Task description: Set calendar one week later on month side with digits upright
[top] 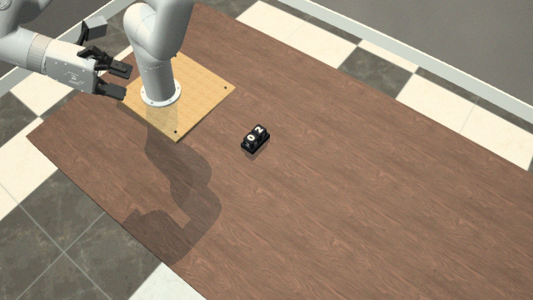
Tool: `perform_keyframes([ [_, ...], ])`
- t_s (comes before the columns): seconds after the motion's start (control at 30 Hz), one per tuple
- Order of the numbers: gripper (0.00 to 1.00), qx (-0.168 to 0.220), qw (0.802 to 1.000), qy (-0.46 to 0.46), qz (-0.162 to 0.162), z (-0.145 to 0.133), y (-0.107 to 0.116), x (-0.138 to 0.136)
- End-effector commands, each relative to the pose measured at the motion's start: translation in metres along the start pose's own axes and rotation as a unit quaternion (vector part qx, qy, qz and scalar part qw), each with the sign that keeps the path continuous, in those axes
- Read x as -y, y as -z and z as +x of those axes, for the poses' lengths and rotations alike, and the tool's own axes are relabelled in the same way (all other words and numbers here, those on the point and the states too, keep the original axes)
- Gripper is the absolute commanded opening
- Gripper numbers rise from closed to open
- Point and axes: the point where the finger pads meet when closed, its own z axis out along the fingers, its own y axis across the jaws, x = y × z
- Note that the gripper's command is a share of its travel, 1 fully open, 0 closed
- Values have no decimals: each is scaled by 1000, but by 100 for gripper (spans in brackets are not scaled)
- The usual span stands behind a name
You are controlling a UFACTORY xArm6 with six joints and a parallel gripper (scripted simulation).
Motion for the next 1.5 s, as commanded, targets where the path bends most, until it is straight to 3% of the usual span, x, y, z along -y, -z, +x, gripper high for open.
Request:
perform_keyframes([
  [0.0,100,1,1000,1,1,0,1,-1],
  [0.67,100,-4,1000,6,6,0,-2,1],
  [1.0,100,-94,986,98,95,3,-52,29],
  [1.1,100,-98,985,103,99,3,-54,30],
  [1.17,100,-133,972,144,129,5,-70,40],
  [1.47,100,-196,937,226,180,9,-98,56],
])
